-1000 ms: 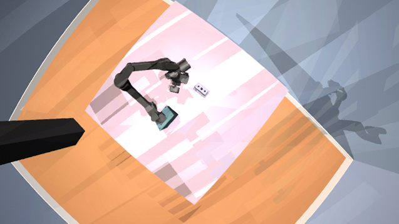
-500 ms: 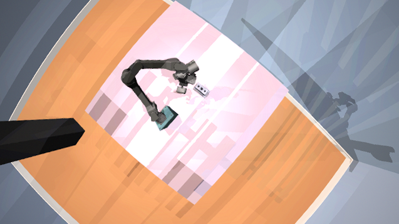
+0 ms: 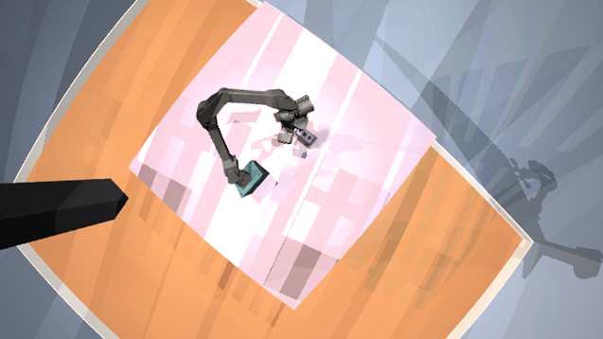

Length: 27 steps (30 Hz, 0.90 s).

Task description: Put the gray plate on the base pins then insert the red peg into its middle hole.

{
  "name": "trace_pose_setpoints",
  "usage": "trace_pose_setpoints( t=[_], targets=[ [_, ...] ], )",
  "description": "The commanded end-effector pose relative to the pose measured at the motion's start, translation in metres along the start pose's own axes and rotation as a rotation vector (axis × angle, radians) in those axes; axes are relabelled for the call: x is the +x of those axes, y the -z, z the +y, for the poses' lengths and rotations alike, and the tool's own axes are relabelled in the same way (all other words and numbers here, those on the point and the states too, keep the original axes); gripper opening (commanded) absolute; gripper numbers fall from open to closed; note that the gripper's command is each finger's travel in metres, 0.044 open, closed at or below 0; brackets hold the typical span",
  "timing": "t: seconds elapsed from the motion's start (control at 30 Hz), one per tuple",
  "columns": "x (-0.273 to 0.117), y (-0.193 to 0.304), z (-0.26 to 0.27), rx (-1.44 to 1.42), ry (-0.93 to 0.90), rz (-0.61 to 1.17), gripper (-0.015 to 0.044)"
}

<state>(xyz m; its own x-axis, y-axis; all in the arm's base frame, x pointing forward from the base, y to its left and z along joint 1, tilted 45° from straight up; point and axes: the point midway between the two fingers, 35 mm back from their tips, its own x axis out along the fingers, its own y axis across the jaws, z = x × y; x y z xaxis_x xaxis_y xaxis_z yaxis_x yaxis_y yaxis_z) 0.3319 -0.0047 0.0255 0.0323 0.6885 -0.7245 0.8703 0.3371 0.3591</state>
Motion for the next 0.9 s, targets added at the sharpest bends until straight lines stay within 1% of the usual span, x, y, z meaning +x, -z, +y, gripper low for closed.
trace_pose_setpoints(
  t=[0.0,0.63,0.87],
  targets=[
    [-0.001,-0.012,0.0,-0.005,0.0,-0.003,0.0],
    [0.005,-0.071,-0.011,-0.007,-0.004,0.007,0.0],
    [0.005,-0.073,-0.012,-0.007,-0.004,0.007,0.0]
  ],
)
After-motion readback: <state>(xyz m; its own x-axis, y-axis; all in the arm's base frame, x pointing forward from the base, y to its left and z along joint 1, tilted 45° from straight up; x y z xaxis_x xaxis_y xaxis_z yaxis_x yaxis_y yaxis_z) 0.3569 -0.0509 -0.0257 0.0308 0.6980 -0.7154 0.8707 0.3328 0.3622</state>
